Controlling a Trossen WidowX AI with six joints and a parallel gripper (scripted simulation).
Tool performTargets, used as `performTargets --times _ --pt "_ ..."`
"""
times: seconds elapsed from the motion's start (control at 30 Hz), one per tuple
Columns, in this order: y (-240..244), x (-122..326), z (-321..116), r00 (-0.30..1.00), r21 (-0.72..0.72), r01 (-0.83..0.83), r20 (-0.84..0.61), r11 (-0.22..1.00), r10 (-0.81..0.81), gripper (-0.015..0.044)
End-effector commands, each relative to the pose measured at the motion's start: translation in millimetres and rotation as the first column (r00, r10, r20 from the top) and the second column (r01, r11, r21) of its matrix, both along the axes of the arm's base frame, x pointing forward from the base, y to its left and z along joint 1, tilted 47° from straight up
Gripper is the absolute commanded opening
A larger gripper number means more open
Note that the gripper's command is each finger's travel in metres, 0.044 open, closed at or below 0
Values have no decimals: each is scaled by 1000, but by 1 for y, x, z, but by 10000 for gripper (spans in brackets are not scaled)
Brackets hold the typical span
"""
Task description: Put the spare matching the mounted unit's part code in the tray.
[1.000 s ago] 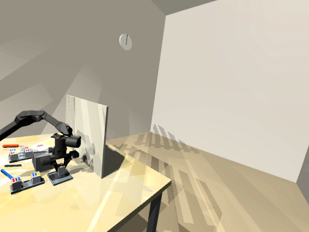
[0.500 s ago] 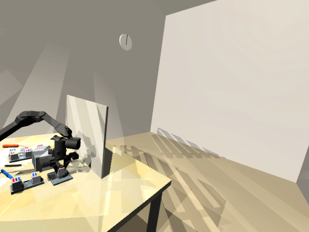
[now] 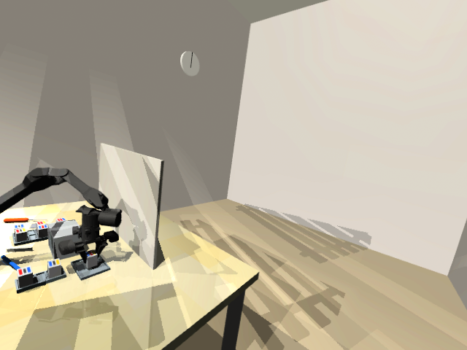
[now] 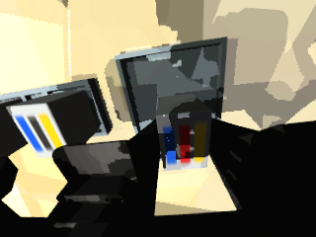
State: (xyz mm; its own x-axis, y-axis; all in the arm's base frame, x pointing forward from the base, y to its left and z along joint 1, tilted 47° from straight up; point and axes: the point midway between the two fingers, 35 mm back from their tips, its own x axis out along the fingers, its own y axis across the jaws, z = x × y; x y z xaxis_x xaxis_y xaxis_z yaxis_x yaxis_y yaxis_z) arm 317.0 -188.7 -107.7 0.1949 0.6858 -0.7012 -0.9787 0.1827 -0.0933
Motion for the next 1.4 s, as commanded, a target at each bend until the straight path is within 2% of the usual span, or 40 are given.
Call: performTargets --times 0.0,0.3,0.4,0.63,1.37 --pt "0 0 0 1000 -1 -1 1 1000 1 210" --pt "0 0 0 1000 -1 -1 1 1000 1 440" --pt "-15 -1 12 1000 -2 1 -1 1000 -1 440" --pt "-72 -22 74 1000 3 7 -5 1000 -7 440" --pt "-73 -20 70 1000 -7 31 5 1000 -30 440"
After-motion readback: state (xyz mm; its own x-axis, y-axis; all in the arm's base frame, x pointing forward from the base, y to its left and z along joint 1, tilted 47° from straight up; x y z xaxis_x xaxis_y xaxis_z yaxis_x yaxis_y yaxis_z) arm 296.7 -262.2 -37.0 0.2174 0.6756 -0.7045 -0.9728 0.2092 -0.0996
